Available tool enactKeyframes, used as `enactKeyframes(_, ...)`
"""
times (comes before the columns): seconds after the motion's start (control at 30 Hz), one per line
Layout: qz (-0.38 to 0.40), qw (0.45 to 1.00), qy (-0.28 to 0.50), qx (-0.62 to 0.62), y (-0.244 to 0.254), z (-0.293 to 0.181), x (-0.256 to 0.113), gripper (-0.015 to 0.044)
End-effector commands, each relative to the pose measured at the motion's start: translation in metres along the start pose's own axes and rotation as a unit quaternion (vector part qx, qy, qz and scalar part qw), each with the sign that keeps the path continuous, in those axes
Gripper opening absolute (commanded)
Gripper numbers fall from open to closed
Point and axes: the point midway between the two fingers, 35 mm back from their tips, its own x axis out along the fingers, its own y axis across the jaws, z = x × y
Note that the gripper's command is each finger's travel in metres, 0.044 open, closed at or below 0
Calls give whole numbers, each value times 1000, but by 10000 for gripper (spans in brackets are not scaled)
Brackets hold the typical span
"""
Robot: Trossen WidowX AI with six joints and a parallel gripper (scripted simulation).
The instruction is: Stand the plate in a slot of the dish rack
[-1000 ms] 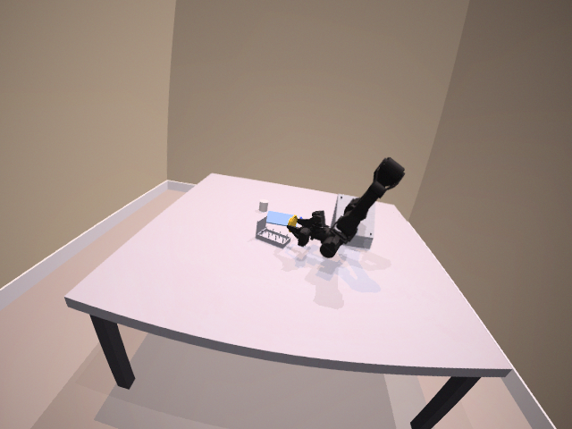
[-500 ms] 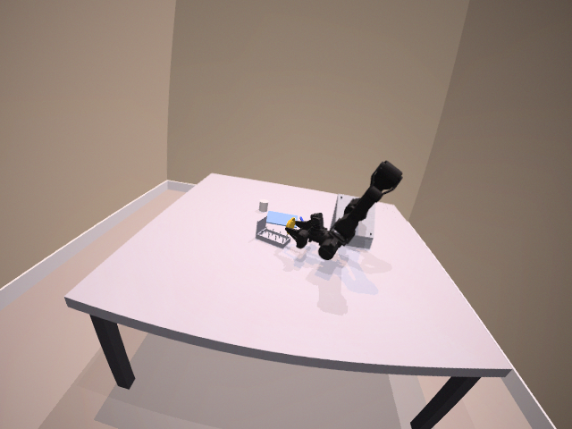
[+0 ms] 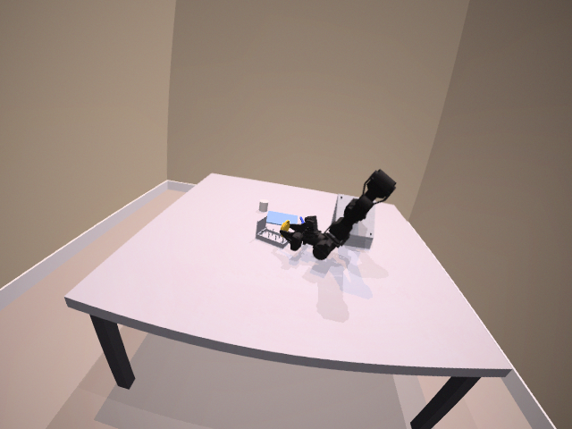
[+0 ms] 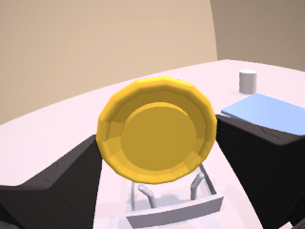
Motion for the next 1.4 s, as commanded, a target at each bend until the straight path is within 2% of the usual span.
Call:
enactKeyframes(0.0,-2,1000,0,-5,-3,-1,5,0)
enactKeyframes(0.37,0,1000,-1,0,-4,-3,13,0)
enactKeyframes(0.53,2,1000,-2,6,-5,-21,13,0)
enactKeyframes(0.97,3,1000,1,5,-4,-17,13,0)
enactKeyframes(1.37,2,1000,1,6,-4,-17,13,315)
